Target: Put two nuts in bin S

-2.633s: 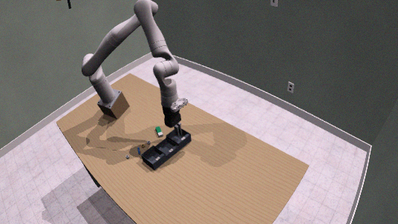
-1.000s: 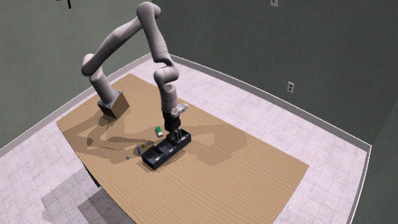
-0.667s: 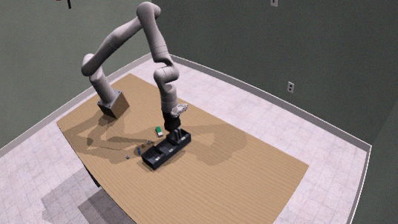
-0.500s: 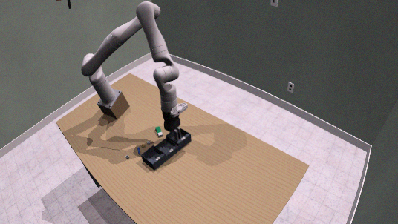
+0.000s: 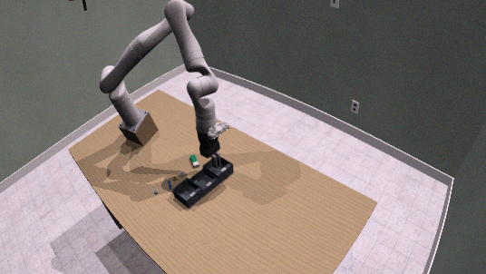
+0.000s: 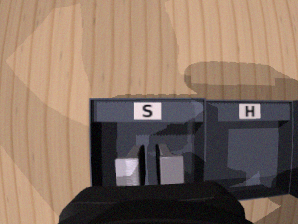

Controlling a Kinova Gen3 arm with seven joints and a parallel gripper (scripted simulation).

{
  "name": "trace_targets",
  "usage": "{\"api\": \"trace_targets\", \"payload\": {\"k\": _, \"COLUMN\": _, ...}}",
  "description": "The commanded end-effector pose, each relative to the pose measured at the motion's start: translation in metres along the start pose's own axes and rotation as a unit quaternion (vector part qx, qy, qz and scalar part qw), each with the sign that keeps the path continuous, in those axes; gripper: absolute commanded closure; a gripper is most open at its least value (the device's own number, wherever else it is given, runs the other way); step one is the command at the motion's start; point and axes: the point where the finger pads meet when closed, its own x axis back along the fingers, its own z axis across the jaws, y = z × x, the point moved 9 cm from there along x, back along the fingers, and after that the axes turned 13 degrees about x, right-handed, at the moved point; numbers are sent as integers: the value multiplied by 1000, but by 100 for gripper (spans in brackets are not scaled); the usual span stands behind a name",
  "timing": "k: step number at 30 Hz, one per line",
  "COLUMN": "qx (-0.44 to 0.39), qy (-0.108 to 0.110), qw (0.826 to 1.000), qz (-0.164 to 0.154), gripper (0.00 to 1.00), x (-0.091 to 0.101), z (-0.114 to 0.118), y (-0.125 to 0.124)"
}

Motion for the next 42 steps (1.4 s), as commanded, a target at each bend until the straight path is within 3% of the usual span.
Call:
{"api": "trace_targets", "payload": {"k": 1, "qx": 1, "qy": -1, "qw": 1000, "qz": 2, "gripper": 69, "x": 5, "z": -1, "y": -1}}
{"api": "trace_targets", "payload": {"k": 12, "qx": 1, "qy": -1, "qw": 1000, "qz": 2, "gripper": 69, "x": 39, "z": -1, "y": -1}}
{"api": "trace_targets", "payload": {"k": 19, "qx": 1, "qy": -1, "qw": 1000, "qz": 2, "gripper": 69, "x": 39, "z": -1, "y": -1}}
{"api": "trace_targets", "payload": {"k": 30, "qx": 1, "qy": -1, "qw": 1000, "qz": 2, "gripper": 69, "x": 131, "z": -1, "y": -1}}
{"api": "trace_targets", "payload": {"k": 32, "qx": 1, "qy": -1, "qw": 1000, "qz": 2, "gripper": 69, "x": 131, "z": -1, "y": -1}}
{"api": "trace_targets", "payload": {"k": 36, "qx": 1, "qy": -1, "qw": 1000, "qz": 2, "gripper": 69, "x": 164, "z": -1, "y": 0}}
{"api": "trace_targets", "payload": {"k": 42, "qx": 1, "qy": -1, "qw": 1000, "qz": 2, "gripper": 69, "x": 165, "z": -1, "y": 0}}
